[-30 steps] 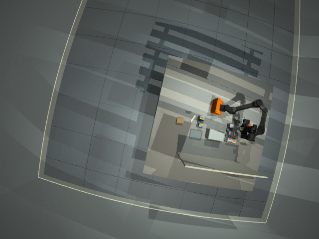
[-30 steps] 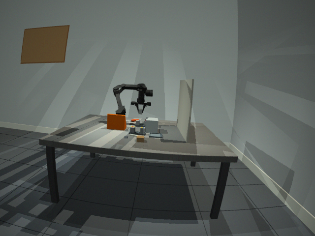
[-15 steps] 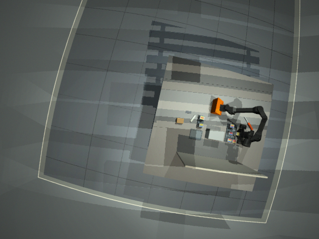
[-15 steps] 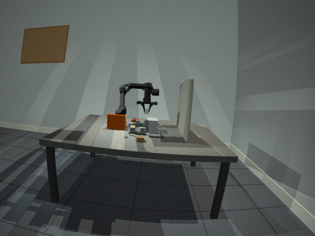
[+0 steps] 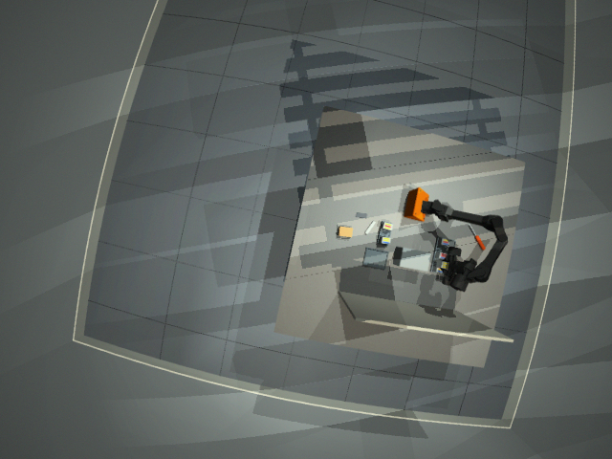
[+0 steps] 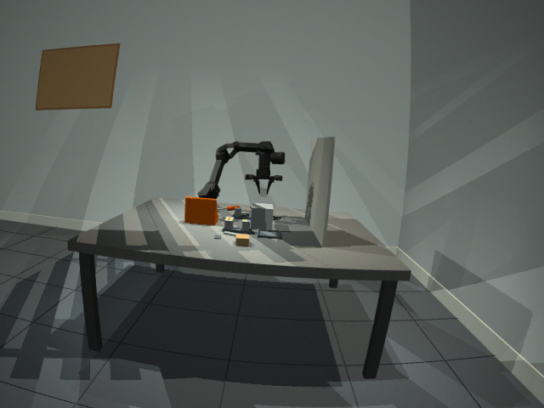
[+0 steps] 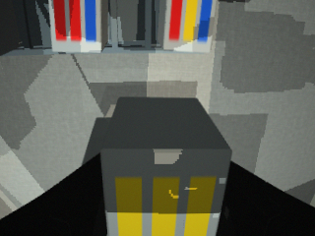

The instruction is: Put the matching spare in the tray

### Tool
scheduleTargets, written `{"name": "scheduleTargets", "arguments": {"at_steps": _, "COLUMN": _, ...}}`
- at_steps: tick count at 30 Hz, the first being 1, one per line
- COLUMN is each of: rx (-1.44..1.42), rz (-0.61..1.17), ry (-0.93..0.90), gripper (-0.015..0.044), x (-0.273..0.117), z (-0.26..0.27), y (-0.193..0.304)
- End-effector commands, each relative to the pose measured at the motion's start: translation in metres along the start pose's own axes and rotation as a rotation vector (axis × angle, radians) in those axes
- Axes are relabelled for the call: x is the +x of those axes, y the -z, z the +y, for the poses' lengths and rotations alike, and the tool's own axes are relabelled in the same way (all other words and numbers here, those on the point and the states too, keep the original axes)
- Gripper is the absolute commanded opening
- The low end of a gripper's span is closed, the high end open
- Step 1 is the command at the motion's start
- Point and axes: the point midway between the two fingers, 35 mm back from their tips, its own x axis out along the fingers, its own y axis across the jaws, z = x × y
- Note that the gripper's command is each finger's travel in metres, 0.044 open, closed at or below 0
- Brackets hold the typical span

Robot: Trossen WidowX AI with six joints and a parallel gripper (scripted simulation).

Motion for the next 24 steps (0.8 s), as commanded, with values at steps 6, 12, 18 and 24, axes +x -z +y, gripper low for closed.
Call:
{"name": "scheduleTargets", "arguments": {"at_steps": 6, "rx": -0.007, "rz": 0.009, "ry": -0.006, "gripper": 0.0000, "x": -0.001, "z": -0.026, "y": 0.042}}
{"name": "scheduleTargets", "arguments": {"at_steps": 12, "rx": -0.009, "rz": 0.009, "ry": -0.011, "gripper": 0.0000, "x": -0.001, "z": -0.039, "y": 0.071}}
{"name": "scheduleTargets", "arguments": {"at_steps": 18, "rx": -0.011, "rz": 0.006, "ry": -0.017, "gripper": 0.0000, "x": 0.001, "z": -0.050, "y": 0.102}}
{"name": "scheduleTargets", "arguments": {"at_steps": 24, "rx": -0.014, "rz": 0.001, "ry": -0.022, "gripper": 0.0000, "x": 0.004, "z": -0.057, "y": 0.134}}
